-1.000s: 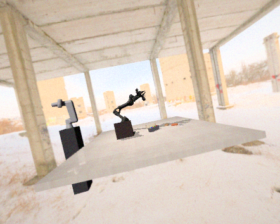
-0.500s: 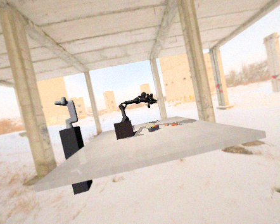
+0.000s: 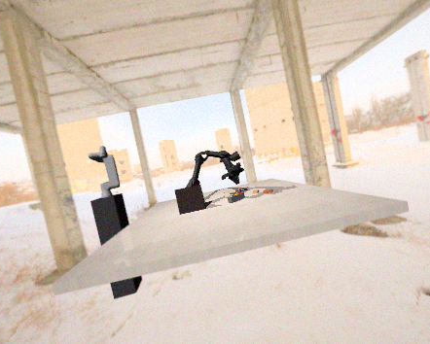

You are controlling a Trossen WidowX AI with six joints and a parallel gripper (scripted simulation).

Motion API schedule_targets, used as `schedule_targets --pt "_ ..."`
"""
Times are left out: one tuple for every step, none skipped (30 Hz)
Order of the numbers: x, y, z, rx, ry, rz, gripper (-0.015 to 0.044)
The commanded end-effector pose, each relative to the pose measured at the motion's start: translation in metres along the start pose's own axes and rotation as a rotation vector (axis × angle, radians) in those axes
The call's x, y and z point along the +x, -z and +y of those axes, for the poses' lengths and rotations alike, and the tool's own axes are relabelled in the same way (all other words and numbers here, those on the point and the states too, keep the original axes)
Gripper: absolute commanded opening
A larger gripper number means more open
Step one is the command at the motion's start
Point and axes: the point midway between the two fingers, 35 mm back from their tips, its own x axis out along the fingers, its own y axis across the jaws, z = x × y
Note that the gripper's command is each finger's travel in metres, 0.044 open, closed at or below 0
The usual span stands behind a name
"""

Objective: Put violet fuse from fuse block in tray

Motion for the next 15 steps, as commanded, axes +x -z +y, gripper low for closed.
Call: schedule_targets --pt "0.019 0.015 -0.024 -0.058 0.064 0.219 0.0071" --pt "0.023 0.020 -0.030 -0.070 0.072 0.278 0.0071" --pt "0.025 0.023 -0.033 -0.077 0.075 0.313 0.0071" --pt "0.025 0.024 -0.034 -0.079 0.076 0.324 0.0071" --pt "0.025 0.024 -0.034 -0.079 0.076 0.324 0.0071" --pt "0.025 0.024 -0.034 -0.079 0.076 0.324 0.0071" --pt "0.026 0.021 -0.035 -0.079 0.076 0.324 0.0071" --pt "0.027 0.019 -0.035 -0.079 0.076 0.324 0.0071" --pt "0.027 0.019 -0.035 -0.079 0.076 0.324 0.0071" --pt "0.027 0.020 -0.035 -0.079 0.076 0.324 0.0071" --pt "0.027 0.020 -0.035 -0.079 0.076 0.324 0.0071" --pt "0.028 0.020 -0.036 -0.079 0.076 0.324 0.0071" --pt "0.028 0.020 -0.036 -0.079 0.076 0.324 0.0071" --pt "0.029 0.020 -0.036 -0.079 0.076 0.324 0.0071" --pt "0.030 0.020 -0.036 -0.079 0.076 0.324 0.0071"
